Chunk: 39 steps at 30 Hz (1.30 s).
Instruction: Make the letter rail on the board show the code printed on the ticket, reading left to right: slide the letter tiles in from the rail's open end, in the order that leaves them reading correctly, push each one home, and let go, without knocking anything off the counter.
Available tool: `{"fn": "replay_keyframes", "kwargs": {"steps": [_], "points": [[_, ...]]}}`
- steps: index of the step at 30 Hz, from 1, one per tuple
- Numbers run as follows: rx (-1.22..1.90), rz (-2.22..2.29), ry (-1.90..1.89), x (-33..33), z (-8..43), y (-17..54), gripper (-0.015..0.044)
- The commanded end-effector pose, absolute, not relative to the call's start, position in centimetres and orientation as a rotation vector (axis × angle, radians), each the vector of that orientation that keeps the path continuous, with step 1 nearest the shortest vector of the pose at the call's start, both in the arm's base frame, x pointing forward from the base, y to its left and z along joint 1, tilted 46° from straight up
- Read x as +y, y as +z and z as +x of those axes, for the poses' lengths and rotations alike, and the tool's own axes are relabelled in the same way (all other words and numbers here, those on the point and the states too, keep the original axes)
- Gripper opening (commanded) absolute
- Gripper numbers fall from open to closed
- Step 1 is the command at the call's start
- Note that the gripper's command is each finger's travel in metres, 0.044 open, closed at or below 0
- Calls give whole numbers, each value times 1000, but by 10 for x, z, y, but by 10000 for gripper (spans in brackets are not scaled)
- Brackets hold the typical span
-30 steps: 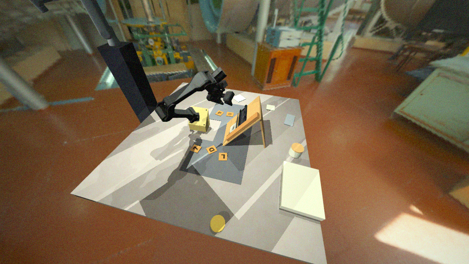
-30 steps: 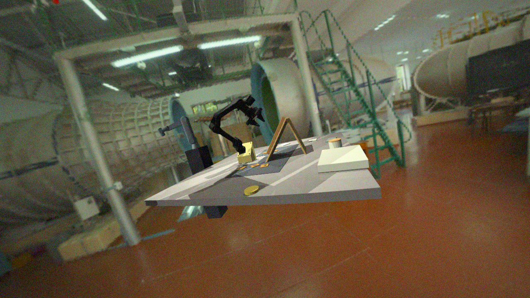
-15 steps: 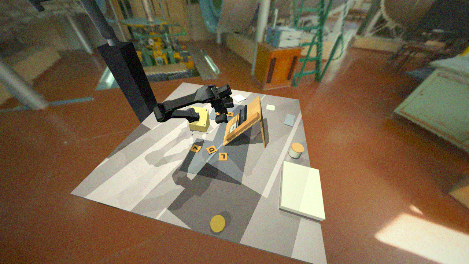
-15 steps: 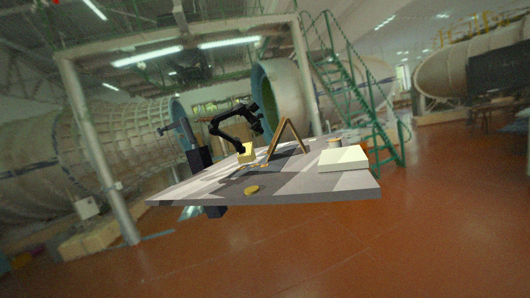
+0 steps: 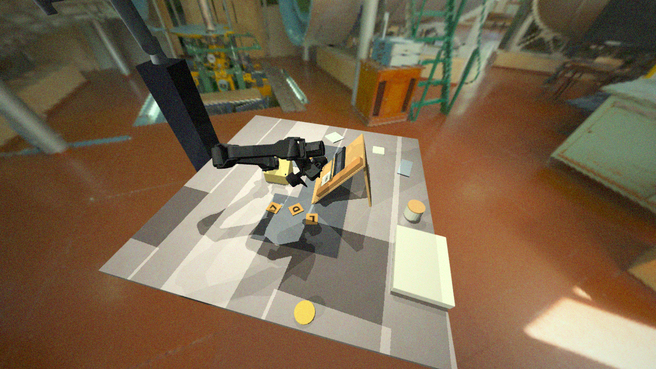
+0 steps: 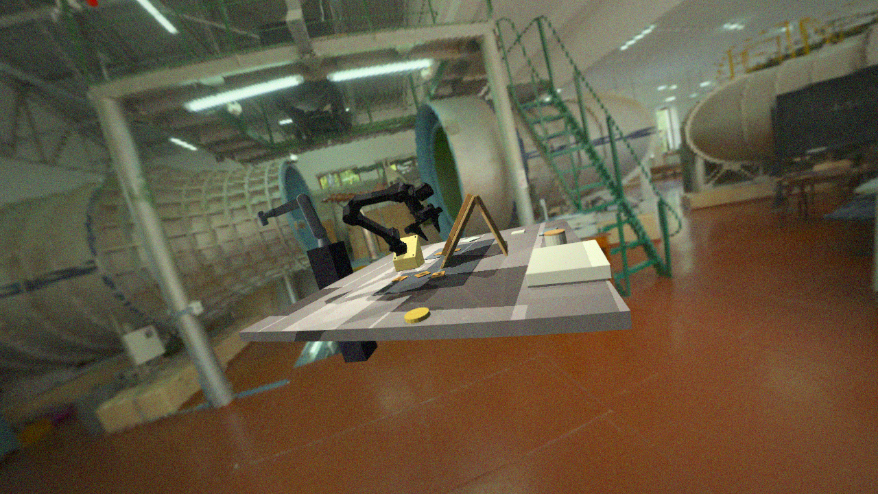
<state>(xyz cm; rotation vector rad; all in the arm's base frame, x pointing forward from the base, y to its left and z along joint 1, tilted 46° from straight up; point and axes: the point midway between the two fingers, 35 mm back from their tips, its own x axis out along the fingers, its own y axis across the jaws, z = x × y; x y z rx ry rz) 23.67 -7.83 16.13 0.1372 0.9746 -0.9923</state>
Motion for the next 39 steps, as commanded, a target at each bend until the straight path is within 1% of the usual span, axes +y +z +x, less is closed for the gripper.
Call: {"fn": "replay_keyframes", "kwargs": {"steps": [1, 11, 13, 39], "points": [[429, 818, -1554, -137, 194, 143, 340], [-108, 1222, -1831, -168, 159, 132, 340], [-168, 1257, -1851, -171, 156, 132, 340], [-170, 1259, -1852, -181, 155, 128, 340]]}}
